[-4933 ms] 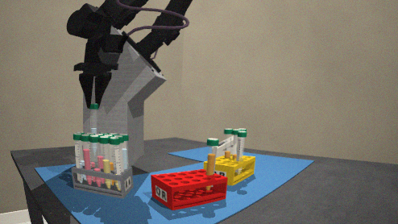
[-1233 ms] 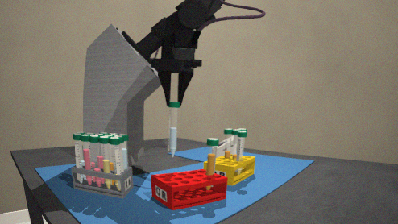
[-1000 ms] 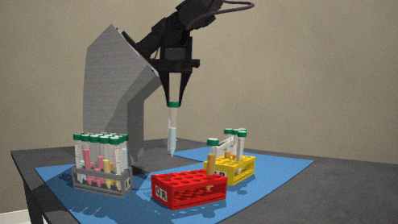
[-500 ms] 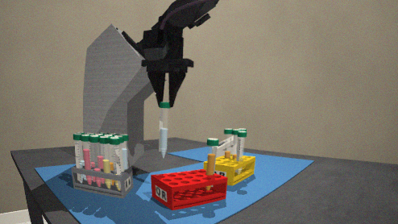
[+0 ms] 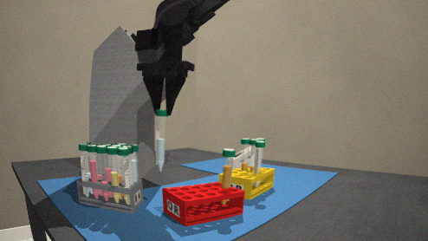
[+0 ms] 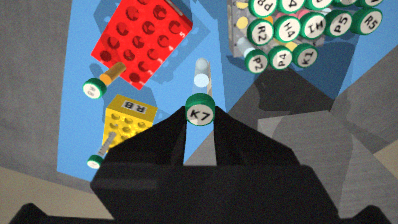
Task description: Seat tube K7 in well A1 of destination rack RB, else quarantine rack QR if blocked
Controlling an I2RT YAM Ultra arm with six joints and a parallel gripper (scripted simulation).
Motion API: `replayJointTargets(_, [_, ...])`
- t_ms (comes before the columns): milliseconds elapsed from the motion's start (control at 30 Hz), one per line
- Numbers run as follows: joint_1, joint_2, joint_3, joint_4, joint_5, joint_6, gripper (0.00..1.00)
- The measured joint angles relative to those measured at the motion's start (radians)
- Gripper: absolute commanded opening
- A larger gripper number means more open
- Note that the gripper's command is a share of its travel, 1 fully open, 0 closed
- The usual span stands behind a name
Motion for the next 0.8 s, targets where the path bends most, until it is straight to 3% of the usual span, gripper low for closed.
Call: replayJointTargets(800, [0.027, 0.037, 0.151, -0.078, 0.0, 0.02, 0.0])
